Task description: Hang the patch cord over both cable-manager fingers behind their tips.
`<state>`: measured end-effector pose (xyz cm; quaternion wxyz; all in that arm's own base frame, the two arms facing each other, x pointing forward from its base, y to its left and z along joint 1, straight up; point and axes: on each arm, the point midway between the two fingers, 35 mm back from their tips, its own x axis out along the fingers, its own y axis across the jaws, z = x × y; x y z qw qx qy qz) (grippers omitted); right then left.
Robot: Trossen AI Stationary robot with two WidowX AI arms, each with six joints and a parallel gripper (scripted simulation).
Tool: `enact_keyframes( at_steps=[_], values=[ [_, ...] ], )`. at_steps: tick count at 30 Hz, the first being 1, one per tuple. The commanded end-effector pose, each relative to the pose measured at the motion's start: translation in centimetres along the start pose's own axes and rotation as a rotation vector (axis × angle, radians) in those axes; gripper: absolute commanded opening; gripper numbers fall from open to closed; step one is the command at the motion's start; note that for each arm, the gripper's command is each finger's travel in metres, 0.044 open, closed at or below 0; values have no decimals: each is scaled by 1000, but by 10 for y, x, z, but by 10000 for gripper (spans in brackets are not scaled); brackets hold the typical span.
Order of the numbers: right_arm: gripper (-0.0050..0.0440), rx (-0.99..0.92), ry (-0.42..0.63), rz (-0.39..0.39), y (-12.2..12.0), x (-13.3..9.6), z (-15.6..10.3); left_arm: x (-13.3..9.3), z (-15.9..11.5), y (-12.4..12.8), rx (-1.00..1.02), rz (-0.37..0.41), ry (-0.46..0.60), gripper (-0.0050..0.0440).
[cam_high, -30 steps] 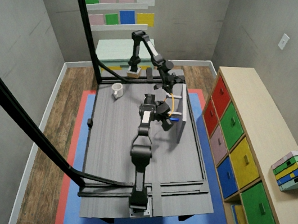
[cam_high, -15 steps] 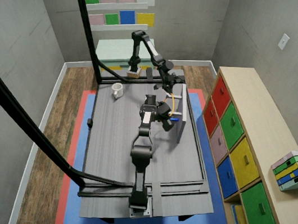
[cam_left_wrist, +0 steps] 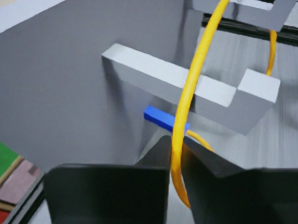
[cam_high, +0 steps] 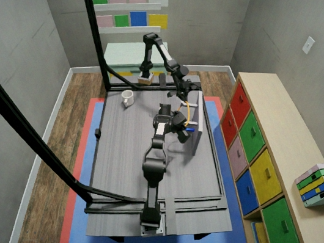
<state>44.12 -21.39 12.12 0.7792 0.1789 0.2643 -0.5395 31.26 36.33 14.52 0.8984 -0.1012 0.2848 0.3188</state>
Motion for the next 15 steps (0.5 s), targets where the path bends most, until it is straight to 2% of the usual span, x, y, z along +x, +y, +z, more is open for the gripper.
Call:
enact_keyframes(
  at_steps=[1,15],
  values=[
    [25,21,-22,31,-2,-10,15,-7,13,1,7,4,-33,25],
    [25,-7,-12,68,-4,-5,12,-7,13,1,7,4,-33,25]
  ],
)
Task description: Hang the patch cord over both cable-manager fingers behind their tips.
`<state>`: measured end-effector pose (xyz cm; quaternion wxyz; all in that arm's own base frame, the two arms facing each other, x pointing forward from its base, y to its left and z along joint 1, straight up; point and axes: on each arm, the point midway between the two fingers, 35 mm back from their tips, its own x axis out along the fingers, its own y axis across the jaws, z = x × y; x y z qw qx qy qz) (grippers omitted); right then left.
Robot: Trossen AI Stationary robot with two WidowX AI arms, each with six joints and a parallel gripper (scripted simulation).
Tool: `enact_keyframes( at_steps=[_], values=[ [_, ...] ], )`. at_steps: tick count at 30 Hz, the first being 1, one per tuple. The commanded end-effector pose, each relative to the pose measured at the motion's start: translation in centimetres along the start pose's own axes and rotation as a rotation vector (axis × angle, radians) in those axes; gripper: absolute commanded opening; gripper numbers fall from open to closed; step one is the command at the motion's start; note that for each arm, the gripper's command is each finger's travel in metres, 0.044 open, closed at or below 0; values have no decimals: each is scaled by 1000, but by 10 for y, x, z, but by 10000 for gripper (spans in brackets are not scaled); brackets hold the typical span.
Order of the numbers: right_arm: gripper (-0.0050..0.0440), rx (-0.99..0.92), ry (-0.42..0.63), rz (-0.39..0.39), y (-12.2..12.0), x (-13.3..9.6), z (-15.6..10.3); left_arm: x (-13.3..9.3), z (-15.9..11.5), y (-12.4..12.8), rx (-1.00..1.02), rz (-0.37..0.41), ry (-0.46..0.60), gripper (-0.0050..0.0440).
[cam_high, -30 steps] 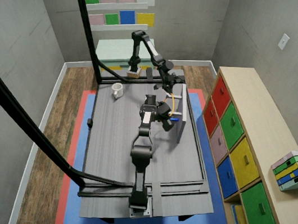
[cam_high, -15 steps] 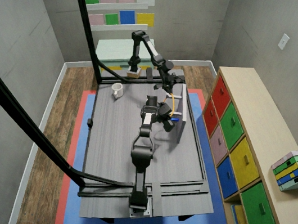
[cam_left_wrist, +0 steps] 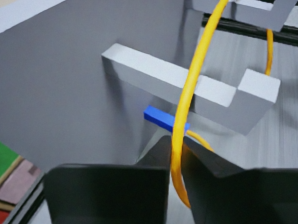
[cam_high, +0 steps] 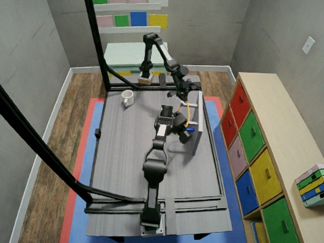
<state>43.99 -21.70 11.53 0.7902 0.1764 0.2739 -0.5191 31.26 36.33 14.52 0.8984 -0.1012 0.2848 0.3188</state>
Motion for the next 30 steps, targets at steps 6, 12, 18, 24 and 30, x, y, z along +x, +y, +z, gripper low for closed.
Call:
enact_keyframes(
  at_steps=[6,12,18,24,30],
  values=[
    [25,5,-22,50,-2,-8,14,-7,13,1,7,4,-33,25],
    [25,-12,-19,72,-3,-6,13,-7,13,1,7,4,-33,25],
    [25,-24,-18,87,-4,-4,12,-7,13,1,7,4,-33,25],
    [25,-41,-18,111,-5,-3,11,-7,13,1,7,4,-33,25],
    [25,-59,-20,136,-6,-1,11,-7,13,1,7,4,-33,25]
  ],
)
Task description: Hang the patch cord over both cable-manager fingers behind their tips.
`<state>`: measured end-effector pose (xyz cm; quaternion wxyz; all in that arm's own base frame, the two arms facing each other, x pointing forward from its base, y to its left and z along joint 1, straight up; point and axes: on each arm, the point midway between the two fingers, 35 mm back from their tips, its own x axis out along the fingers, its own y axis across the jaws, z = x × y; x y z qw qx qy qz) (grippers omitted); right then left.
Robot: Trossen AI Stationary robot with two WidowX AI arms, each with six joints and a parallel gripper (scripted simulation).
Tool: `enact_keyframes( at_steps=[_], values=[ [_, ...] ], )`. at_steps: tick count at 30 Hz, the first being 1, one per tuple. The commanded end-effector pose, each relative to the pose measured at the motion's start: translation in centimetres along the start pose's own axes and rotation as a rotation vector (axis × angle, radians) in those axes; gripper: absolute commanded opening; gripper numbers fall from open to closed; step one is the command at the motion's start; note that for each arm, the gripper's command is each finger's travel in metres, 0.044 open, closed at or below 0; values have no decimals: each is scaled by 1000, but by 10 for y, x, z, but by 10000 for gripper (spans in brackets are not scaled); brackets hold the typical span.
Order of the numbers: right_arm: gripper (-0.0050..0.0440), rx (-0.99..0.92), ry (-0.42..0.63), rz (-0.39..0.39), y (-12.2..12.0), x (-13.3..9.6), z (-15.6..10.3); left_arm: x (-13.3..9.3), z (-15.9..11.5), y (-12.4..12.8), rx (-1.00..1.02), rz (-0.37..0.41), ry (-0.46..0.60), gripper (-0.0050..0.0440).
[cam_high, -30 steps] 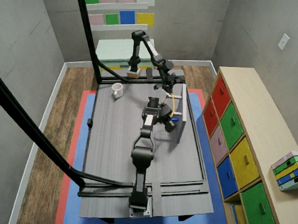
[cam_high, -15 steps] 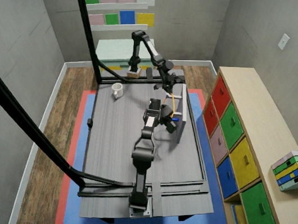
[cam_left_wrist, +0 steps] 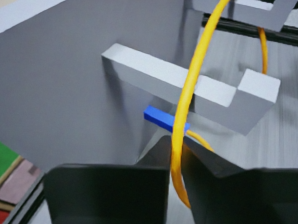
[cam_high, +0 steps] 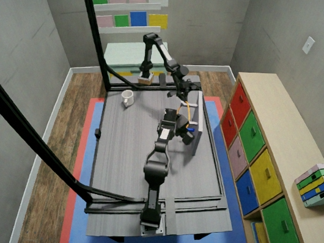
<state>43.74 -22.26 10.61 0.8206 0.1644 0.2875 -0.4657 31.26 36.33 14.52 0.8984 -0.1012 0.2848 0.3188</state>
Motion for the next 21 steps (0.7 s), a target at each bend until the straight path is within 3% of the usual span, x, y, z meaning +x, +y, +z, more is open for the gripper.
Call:
enact_keyframes(
  at_steps=[1,21],
  values=[
    [25,12,-33,31,-1,-10,15,-7,13,1,7,4,-33,25],
    [25,-39,-45,97,-4,-8,14,-7,13,1,7,4,-33,25]
  ],
)
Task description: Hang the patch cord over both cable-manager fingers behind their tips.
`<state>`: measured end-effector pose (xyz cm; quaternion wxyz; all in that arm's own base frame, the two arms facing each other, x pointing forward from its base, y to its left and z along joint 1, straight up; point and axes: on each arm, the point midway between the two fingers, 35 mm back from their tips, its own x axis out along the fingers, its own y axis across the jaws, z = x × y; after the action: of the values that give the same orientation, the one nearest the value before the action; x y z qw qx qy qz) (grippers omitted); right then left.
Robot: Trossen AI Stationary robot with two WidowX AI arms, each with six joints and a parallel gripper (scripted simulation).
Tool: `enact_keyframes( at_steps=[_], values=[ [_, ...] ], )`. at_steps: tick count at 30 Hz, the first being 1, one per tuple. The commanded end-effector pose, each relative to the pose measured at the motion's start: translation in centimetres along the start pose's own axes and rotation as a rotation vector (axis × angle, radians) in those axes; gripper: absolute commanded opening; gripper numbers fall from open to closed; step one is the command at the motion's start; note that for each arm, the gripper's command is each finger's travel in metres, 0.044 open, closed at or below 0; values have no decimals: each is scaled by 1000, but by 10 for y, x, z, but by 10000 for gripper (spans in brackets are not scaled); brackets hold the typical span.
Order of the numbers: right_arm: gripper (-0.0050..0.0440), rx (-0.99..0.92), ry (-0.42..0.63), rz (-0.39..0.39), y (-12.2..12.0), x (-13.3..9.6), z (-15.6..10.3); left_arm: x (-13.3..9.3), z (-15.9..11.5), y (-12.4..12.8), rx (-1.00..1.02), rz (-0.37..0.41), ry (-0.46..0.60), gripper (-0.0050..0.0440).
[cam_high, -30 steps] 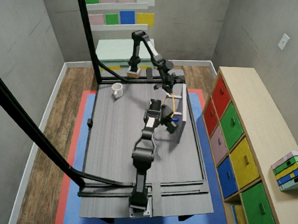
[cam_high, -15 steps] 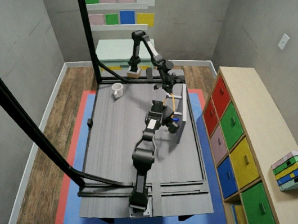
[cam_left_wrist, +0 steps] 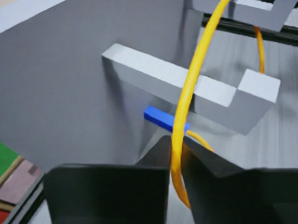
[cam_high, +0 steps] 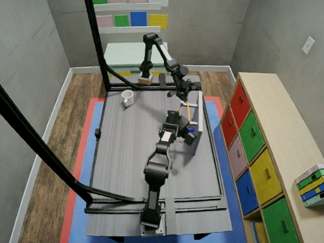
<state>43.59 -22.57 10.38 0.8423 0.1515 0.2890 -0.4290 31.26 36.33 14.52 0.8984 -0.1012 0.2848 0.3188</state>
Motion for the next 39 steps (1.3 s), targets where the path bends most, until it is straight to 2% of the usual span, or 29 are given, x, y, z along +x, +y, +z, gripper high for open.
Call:
enact_keyframes(
  at_steps=[1,39],
  values=[
    [25,7,-37,27,-1,-10,15,-7,13,1,7,4,-33,25],
    [25,-73,-72,120,-5,-9,14,-7,13,1,7,4,-33,25]
  ],
)
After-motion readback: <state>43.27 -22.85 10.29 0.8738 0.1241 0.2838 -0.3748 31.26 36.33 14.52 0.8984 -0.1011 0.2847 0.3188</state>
